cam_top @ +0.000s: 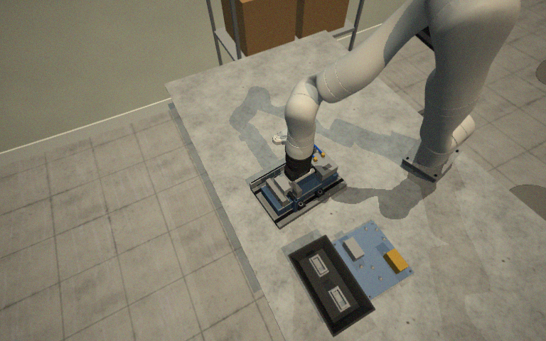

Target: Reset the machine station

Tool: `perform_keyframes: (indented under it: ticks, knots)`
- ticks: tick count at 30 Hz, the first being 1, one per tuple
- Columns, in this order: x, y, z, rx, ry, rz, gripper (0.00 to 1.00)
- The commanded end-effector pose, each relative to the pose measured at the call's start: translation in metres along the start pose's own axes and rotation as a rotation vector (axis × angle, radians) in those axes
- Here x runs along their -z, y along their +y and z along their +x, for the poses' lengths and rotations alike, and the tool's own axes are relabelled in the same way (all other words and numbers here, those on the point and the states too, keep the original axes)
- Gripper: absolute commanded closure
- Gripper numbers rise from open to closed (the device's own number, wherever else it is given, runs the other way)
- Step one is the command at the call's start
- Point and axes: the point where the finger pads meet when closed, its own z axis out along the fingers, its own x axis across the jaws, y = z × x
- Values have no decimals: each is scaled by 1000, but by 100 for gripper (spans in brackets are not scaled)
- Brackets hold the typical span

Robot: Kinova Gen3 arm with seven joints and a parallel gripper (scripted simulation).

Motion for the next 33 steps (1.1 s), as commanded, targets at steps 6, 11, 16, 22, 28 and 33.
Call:
perform_keyframes:
  ticks: [6,11,16,22,28,33]
  knots:
    - [-2,0,0,0,-1,0,100]
    - [-4,0,0,0,-1,0,100]
    - [-6,0,0,0,-1,0,100]
    - [-8,0,0,0,-1,0,100]
    - [-11,0,0,0,0,0,100]
    - [-12,0,0,0,-1,0,100]
